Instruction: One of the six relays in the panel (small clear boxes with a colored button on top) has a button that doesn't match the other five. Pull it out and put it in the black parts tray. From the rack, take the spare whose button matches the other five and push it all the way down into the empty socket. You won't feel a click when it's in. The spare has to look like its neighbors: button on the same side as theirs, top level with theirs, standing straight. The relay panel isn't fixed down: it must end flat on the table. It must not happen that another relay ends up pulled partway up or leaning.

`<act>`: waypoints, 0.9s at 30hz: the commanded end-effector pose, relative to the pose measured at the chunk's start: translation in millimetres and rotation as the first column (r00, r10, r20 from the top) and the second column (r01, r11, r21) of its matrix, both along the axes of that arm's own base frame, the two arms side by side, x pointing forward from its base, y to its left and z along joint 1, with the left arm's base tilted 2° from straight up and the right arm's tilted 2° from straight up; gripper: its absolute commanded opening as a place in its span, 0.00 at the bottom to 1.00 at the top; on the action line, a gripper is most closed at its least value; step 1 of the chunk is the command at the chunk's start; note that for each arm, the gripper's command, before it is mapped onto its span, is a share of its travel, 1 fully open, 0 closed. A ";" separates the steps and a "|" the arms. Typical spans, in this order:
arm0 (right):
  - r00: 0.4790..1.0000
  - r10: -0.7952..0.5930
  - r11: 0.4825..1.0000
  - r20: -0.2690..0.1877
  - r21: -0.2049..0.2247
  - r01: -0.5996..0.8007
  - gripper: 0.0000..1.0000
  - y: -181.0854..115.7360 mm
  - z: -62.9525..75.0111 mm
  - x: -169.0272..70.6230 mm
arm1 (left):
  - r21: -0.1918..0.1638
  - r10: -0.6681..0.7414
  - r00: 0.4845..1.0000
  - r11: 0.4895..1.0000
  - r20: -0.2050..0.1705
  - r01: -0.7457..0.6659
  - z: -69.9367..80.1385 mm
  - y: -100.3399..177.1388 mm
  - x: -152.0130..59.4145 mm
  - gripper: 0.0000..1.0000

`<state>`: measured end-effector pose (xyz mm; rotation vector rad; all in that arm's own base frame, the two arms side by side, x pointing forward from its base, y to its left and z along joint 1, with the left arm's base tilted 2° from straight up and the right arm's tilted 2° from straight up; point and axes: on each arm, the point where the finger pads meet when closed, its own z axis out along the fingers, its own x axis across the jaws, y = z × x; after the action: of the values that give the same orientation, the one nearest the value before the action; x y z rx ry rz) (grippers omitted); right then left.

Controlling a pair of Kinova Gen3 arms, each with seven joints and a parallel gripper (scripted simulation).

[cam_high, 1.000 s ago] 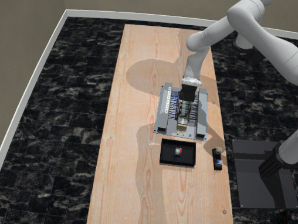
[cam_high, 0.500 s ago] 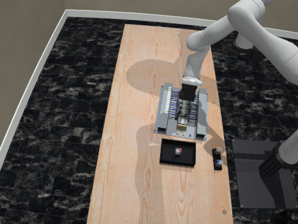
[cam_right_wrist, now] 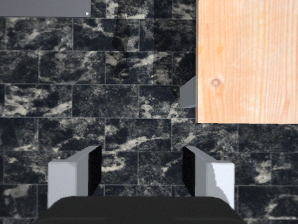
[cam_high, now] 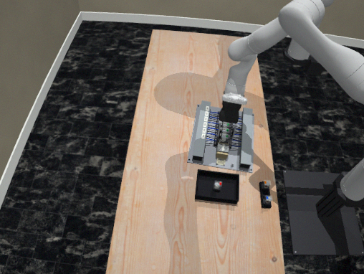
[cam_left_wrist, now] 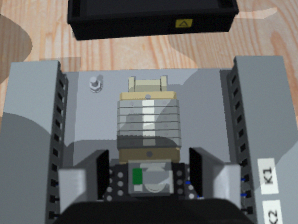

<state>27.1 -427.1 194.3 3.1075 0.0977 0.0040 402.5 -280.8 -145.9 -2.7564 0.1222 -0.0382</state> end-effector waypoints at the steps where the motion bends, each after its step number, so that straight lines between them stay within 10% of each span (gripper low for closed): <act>1: 1.000 0.000 1.000 0.000 -0.002 0.000 1.00 -0.4 0.6 0.0 | -0.002 0.000 1.000 1.000 0.002 0.000 2.2 -0.8 0.8 1.00; 27: 1.000 0.000 1.000 0.000 -0.002 0.000 1.00 -0.4 0.6 0.0 | -0.002 0.000 1.000 1.000 0.002 0.000 45.5 -2.1 0.1 1.00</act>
<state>27.1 -427.1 194.3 3.1075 0.0977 0.0040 401.6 -282.3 -101.0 -2.7566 0.1223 -0.0371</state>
